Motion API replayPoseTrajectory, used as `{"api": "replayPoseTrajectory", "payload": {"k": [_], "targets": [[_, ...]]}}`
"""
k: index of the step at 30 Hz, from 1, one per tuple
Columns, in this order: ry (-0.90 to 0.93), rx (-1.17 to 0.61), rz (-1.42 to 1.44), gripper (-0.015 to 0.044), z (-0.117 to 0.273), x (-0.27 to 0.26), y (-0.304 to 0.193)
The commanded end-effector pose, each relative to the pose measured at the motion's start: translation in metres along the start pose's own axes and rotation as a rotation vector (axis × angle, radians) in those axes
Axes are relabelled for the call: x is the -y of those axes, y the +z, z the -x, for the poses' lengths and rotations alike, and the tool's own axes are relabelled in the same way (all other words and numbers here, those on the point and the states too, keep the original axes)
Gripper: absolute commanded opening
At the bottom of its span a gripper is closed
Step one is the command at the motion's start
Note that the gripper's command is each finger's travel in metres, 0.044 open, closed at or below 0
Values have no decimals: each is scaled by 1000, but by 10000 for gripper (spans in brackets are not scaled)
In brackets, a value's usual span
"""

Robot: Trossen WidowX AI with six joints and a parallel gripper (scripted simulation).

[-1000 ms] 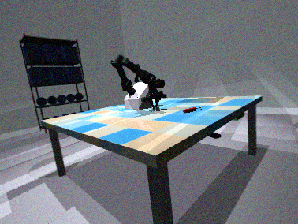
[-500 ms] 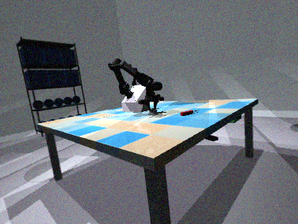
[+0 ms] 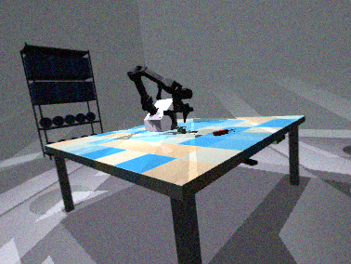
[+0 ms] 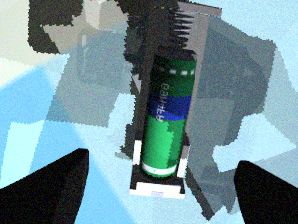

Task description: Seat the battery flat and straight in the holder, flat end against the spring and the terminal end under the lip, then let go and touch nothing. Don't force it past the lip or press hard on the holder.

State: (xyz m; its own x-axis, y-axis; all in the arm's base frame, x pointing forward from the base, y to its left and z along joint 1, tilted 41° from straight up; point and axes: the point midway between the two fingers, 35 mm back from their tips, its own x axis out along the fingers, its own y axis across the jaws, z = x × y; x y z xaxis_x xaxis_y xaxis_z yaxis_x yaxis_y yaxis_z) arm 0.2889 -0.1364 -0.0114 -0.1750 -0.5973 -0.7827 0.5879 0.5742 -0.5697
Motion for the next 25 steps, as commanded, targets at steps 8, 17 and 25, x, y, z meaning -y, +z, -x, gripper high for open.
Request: {"api": "replayPoseTrajectory", "payload": {"k": [8,17,25], "targets": [[15,17,-14,440,44,-3,-1],[15,17,-14,440,44,-3,-1],[15,17,-14,440,44,-3,-1]]}}
